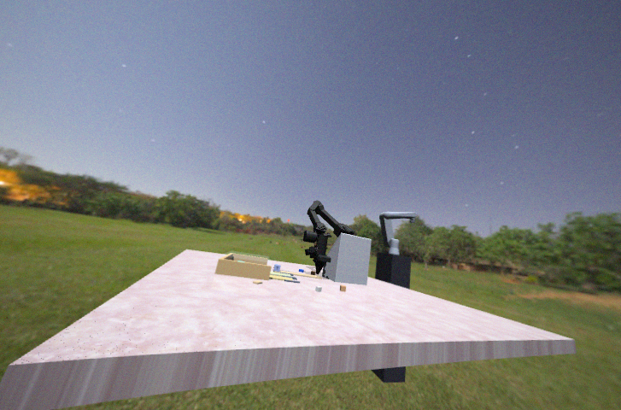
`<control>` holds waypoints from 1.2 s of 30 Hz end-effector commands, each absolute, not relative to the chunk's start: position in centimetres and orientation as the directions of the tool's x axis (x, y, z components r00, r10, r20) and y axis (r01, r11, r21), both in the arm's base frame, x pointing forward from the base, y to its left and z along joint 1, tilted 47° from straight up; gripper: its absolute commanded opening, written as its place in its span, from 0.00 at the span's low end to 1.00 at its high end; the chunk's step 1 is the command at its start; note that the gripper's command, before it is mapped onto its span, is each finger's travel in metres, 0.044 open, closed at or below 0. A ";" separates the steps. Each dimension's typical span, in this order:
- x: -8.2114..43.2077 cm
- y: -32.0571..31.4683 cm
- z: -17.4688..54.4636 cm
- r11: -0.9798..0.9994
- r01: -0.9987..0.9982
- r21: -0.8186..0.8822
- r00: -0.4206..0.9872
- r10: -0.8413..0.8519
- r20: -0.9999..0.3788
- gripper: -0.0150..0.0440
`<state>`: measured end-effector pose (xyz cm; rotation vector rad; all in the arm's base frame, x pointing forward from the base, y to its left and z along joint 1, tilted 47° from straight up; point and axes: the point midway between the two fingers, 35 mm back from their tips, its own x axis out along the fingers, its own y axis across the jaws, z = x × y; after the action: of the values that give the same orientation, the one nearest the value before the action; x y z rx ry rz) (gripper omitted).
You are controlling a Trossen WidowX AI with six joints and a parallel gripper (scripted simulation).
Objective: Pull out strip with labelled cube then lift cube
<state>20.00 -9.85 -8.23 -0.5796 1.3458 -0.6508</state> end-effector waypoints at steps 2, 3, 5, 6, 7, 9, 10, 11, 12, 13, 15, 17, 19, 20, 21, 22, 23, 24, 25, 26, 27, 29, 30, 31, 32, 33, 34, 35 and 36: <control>20.4 -7.9 -6.0 0.692 0.107 -0.714 0.111 -0.722 -0.683 0.25; 20.4 -7.9 -6.0 0.692 0.107 -0.714 0.111 -0.722 -0.683 0.25; 20.3 -7.8 -6.1 0.692 0.107 -0.714 0.111 -0.722 -0.683 0.25; 20.2 -7.7 -6.3 0.692 0.107 -0.714 0.111 -0.722 -0.683 0.25; 20.3 -7.7 -6.3 0.692 0.112 -0.713 0.111 -0.722 -0.683 0.30; 21.4 -7.8 -6.2 0.691 0.145 -0.708 0.111 -0.722 -0.683 0.39; 22.0 -7.8 -6.2 0.691 0.163 -0.704 0.112 -0.722 -0.683 0.43; 22.4 -7.7 -6.1 0.691 0.168 -0.703 0.112 -0.722 -0.683 0.48; 22.5 -7.7 -6.0 0.691 0.169 -0.703 0.112 -0.722 -0.683 0.52; 22.8 -7.7 -6.0 0.691 0.169 -0.703 0.112 -0.722 -0.683 0.57; 23.7 -7.6 -5.8 0.691 0.170 -0.703 0.112 -0.722 -0.683 0.65; 24.4 -7.5 -5.6 0.691 0.170 -0.703 0.113 -0.722 -0.683 0.74; 25.1 -7.4 -5.4 0.691 0.171 -0.703 0.113 -0.722 -0.683 0.83; 25.5 -7.4 -5.3 0.691 0.171 -0.702 0.113 -0.722 -0.683 0.88; 25.8 -7.3 -5.2 0.691 0.171 -0.702 0.113 -0.722 -0.683 0.92; 26.2 -7.3 -5.1 0.691 0.171 -0.702 0.113 -0.722 -0.683 0.97; 26.5 -7.2 -5.0 0.691 0.171 -0.702 0.113 -0.722 -0.683 1.00; 26.9 -7.2 -4.9 0.691 0.171 -0.702 0.114 -0.722 -0.683 1.00; 27.3 -7.1 -4.8 0.691 0.171 -0.702 0.114 -0.722 -0.683 1.00; 27.6 -7.1 -4.7 0.691 0.172 -0.702 0.114 -0.722 -0.683 1.00; 28.0 -7.1 -4.6 0.691 0.172 -0.702 0.114 -0.722 -0.683 1.00; 28.7 -7.0 -4.4 0.691 0.172 -0.702 0.114 -0.722 -0.683 1.00; 29.0 -6.9 -4.3 0.691 0.172 -0.702 0.114 -0.722 -0.683 1.00; 29.4 -6.9 -4.2 0.691 0.172 -0.702 0.115 -0.722 -0.683 1.00; 29.7 -6.9 -4.1 0.691 0.173 -0.702 0.115 -0.722 -0.683 1.00; 30.1 -6.8 -4.0 0.691 0.173 -0.702 0.115 -0.722 -0.683 1.00; 30.5 -6.8 -3.9 0.691 0.173 -0.702 0.115 -0.722 -0.683 1.00; 30.8 -6.7 -3.8 0.691 0.173 -0.702 0.115 -0.722 -0.683 1.00; 31.2 -6.7 -3.7 0.691 0.173 -0.702 0.115 -0.722 -0.683 1.00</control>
<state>30.02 -6.76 -3.95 -0.5131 1.2956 -0.6967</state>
